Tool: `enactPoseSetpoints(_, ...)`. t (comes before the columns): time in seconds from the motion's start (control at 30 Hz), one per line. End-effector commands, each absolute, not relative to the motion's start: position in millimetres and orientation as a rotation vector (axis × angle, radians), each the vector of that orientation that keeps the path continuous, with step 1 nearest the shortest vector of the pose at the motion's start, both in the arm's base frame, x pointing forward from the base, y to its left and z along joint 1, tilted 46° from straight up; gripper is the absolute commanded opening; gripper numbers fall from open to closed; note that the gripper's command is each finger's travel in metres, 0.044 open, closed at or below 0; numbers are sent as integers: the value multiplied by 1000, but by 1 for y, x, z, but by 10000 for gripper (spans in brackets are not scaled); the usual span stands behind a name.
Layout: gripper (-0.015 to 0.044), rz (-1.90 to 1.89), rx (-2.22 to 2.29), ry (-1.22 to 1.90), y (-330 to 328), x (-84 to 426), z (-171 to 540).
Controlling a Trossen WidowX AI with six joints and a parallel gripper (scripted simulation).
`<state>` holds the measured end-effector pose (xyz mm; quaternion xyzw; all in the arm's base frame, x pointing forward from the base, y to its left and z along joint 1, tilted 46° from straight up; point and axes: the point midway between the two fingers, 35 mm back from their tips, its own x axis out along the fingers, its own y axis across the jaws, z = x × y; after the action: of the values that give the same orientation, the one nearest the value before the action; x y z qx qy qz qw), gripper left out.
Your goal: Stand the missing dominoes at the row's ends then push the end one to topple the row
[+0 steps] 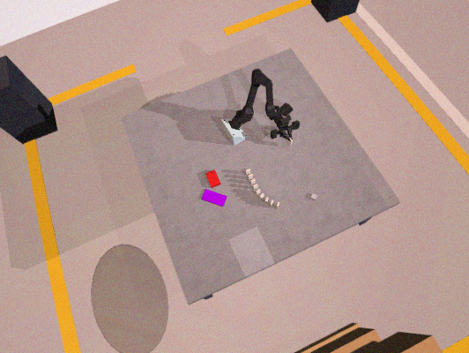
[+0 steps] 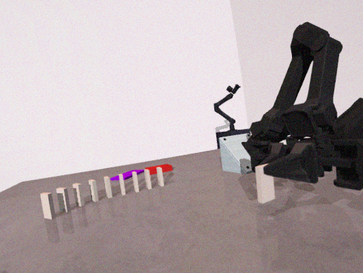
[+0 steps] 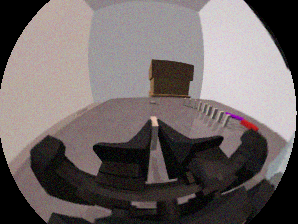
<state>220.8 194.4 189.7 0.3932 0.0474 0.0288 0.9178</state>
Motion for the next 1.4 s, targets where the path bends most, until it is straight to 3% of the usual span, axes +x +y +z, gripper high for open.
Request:
enactPoseSetpoints(0.0, 22, 58, 804, 101, 199, 219, 180)
enactPoseSetpoints(0.57, 22, 58, 810, 100, 207, 218, 170)
enactPoseSetpoints(1.1, 440, 58, 809, 100, 206, 218, 171)
enactPoseSetpoints(1.37, 440, 61, 807, 98, 173, 224, 206)
